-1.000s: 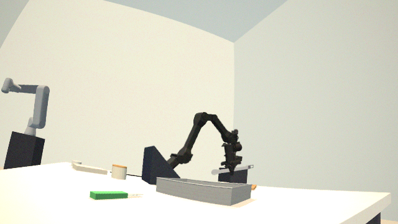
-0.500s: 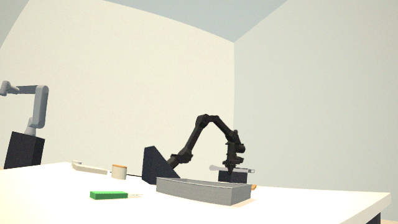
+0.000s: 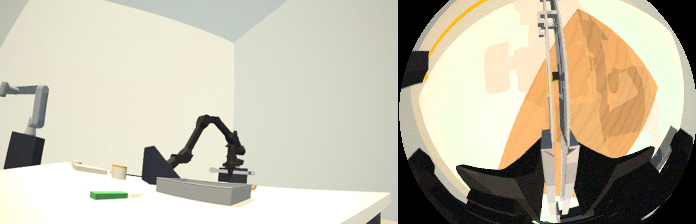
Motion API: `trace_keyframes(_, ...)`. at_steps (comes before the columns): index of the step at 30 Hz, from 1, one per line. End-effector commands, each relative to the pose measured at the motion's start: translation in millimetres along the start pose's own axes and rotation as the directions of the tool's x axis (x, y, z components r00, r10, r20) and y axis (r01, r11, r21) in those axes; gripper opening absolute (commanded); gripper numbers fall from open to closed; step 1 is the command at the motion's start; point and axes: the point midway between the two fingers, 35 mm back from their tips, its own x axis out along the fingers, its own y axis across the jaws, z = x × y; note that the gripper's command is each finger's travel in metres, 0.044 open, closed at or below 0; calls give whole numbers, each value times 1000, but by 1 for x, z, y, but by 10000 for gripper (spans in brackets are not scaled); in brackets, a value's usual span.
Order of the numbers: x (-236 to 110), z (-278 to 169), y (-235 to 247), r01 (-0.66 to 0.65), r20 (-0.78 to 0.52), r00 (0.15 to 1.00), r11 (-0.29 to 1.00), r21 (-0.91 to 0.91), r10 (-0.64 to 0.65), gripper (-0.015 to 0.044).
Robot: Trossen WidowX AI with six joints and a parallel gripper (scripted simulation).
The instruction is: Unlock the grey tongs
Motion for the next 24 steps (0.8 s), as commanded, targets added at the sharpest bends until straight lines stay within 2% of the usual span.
trace_keyframes(1,6,0,0,-3,0,1000,1000,3,3,-150)
trace_keyframes(12,18,0,0,-2,0,1000,1000,3,2,-150)
trace_keyframes(24,17,-1,0,1,-2,1000,1000,3,-1,165)
